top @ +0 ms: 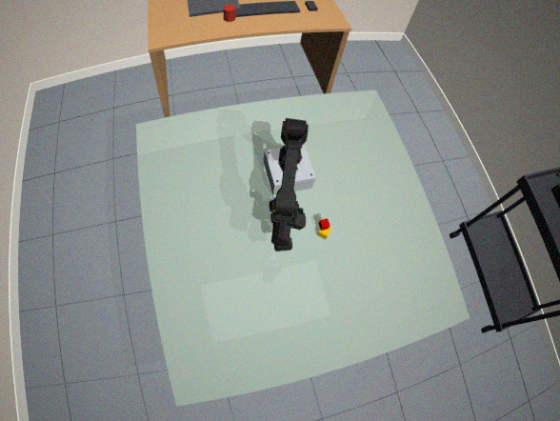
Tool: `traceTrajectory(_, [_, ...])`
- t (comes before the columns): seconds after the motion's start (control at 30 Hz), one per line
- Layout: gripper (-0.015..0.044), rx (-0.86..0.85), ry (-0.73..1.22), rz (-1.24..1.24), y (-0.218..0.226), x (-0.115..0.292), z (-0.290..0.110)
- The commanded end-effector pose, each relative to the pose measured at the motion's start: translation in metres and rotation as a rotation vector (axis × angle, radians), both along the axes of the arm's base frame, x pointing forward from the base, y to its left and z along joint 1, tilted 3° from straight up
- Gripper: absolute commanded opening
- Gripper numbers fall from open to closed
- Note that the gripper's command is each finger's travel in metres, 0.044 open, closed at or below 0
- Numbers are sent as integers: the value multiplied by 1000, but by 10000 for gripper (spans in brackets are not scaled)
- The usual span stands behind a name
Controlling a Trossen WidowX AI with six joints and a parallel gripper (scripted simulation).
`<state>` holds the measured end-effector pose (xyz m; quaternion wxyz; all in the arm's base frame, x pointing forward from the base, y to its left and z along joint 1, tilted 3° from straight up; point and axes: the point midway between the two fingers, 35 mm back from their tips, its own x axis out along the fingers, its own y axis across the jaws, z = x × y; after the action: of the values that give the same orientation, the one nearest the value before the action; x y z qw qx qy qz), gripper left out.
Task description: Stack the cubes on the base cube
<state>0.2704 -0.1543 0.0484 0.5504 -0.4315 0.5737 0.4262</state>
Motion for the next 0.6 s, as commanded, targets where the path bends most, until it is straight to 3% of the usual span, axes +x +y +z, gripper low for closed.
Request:
traceTrajectory(0.0, [105, -6, -2, -3, 1, -1, 15])
traceTrajectory(0.57, [105, -13, -12, -248, 33, 17, 19])
